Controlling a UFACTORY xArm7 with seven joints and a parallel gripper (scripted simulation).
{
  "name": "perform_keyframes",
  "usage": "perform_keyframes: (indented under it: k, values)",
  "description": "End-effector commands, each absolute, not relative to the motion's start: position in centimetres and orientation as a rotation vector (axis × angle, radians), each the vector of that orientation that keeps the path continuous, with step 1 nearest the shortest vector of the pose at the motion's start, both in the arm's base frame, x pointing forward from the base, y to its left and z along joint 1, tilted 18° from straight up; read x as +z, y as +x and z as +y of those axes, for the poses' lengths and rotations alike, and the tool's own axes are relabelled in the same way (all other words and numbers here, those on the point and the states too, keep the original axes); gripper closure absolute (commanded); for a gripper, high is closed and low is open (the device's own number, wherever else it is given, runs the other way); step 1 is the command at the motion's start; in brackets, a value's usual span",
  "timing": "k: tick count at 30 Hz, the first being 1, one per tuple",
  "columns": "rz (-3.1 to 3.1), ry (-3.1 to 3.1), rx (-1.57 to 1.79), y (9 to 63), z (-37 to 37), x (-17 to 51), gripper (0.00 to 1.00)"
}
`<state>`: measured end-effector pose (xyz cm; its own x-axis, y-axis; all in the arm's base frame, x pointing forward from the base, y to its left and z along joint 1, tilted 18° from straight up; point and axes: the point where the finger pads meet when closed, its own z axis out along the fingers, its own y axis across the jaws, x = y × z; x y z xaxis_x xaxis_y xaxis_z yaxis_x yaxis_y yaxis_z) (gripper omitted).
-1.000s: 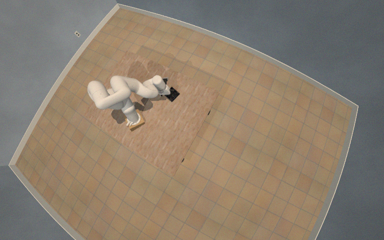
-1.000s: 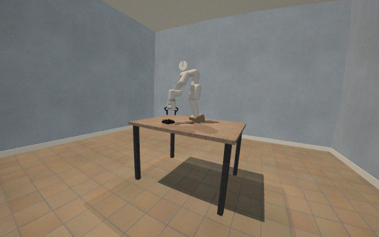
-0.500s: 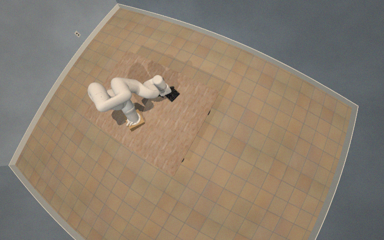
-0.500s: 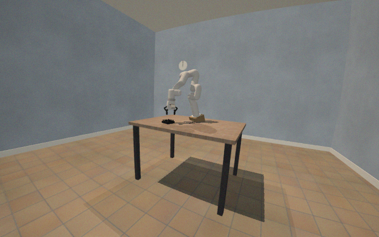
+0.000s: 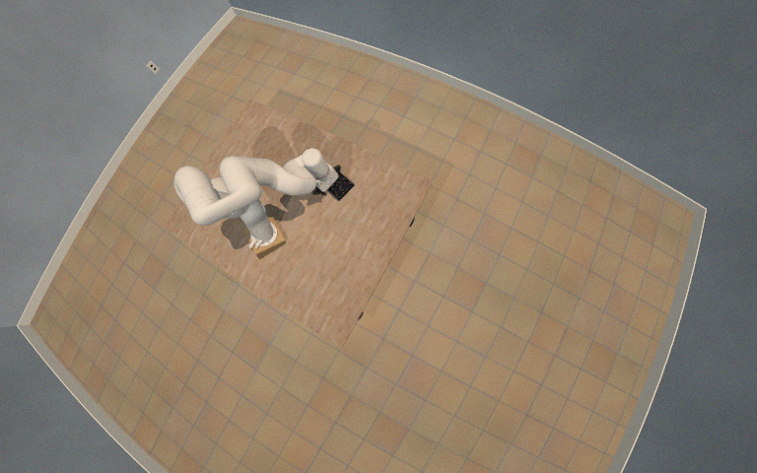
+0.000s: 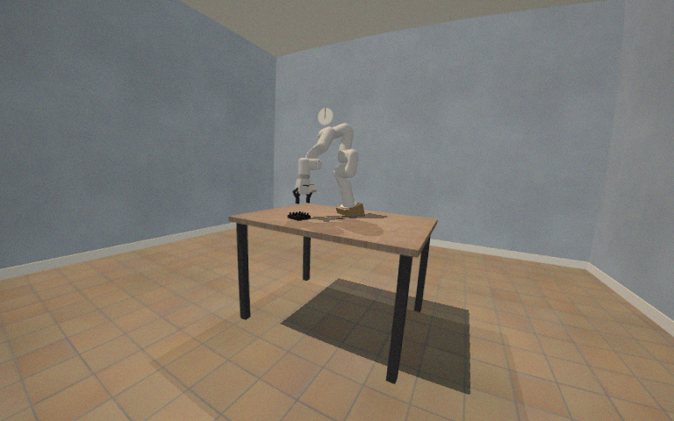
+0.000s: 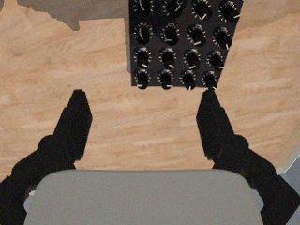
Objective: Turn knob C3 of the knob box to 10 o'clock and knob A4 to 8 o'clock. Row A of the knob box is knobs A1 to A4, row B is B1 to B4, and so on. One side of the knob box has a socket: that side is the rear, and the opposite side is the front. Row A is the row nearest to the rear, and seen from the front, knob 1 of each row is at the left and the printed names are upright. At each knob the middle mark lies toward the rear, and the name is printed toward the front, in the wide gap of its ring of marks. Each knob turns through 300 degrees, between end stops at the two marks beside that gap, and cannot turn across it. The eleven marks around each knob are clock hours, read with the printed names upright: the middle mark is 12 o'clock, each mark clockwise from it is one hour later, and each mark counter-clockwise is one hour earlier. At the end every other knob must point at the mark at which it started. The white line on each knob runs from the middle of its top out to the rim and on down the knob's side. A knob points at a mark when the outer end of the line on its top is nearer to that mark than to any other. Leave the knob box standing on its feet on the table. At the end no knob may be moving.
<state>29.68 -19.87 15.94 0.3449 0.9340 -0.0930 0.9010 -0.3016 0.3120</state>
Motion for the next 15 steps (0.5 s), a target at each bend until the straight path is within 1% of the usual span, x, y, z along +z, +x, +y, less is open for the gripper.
perform_keyframes:
  k: [1,15]
  values:
    - [1.806,2.167,0.134,29.70,-20.13,16.21,0.00]
    - [2.177,1.781,0.044,29.50,-20.71,16.42,0.00]
